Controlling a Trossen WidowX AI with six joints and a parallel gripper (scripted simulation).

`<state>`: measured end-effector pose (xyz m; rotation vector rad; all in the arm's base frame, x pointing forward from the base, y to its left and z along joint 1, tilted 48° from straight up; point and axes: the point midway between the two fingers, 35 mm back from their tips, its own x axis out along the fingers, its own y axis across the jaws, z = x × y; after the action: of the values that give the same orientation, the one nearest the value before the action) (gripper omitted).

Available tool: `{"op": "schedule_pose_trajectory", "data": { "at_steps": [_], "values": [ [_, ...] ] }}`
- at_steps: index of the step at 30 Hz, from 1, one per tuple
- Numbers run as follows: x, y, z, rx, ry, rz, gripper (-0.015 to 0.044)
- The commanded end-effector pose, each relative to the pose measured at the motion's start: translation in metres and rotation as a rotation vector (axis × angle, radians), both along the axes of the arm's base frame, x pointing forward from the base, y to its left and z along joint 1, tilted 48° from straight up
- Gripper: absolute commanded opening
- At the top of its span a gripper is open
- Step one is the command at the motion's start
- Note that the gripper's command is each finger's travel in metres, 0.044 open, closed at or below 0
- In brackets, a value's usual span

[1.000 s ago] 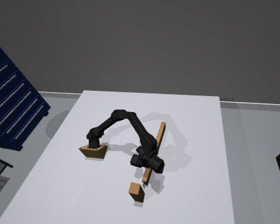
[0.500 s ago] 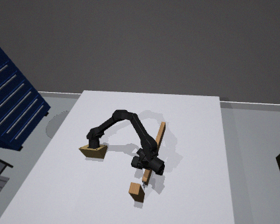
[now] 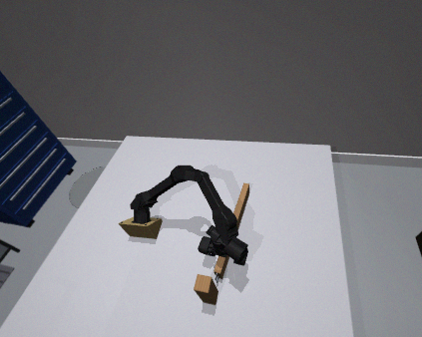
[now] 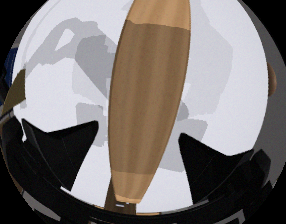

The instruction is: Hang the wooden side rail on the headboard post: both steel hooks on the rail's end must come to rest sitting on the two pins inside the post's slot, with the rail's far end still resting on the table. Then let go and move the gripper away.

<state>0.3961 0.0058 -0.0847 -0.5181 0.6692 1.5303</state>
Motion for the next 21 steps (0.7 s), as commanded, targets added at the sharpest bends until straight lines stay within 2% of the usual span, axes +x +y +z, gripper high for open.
{"op": "schedule_pose_trajectory", "data": {
  "at_steps": [1,10,16,19,21],
  "values": [
    [-0.0027,0.0018,-0.0015,0.006,0.011,-0.005,0.0361],
    [-0.0027,0.0018,-0.0015,0.006,0.011,-0.005,0.0125],
    [-0.0027,0.0018,-0.0015,0.006,0.011,-0.005,0.0085],
    [-0.0027,0.0018,-0.0015,0.006,0.011,-0.005,0.0006],
    [-0.0027,0.0018,-0.0015,0.006,0.011,-0.005,0.0000]
  ]
}}
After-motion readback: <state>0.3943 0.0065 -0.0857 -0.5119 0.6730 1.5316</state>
